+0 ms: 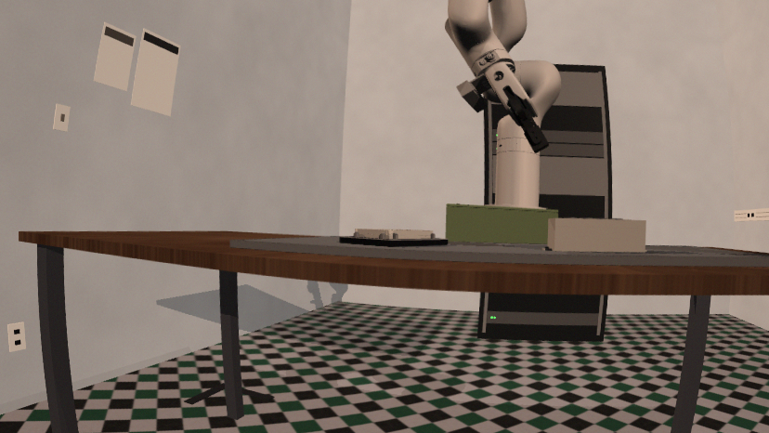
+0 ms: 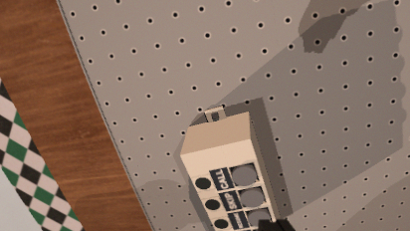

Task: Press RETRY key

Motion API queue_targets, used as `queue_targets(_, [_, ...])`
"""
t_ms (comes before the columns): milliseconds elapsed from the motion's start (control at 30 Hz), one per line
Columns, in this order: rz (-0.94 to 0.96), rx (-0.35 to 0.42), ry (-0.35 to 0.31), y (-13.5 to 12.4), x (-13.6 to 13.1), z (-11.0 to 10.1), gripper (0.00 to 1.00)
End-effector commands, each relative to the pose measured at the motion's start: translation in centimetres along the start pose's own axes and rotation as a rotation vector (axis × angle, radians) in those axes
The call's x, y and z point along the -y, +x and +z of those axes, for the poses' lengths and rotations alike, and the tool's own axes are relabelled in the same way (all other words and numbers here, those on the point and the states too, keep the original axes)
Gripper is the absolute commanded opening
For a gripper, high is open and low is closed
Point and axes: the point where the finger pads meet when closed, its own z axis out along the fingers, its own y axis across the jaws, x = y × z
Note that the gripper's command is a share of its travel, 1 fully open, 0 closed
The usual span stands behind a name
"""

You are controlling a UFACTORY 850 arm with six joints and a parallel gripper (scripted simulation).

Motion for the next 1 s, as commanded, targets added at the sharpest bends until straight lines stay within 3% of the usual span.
queue_targets(0, [-0.13,-0.033,-0.064,-0.5,-0.9,1.1,0.0])
queue_targets(367, [-0.452,-0.101,-0.189,-1.0,-1.9,2.5,0.0])
queue_targets(967, [-0.892,-0.176,-0.331,-1.9,-2.4,5.0,0.0])
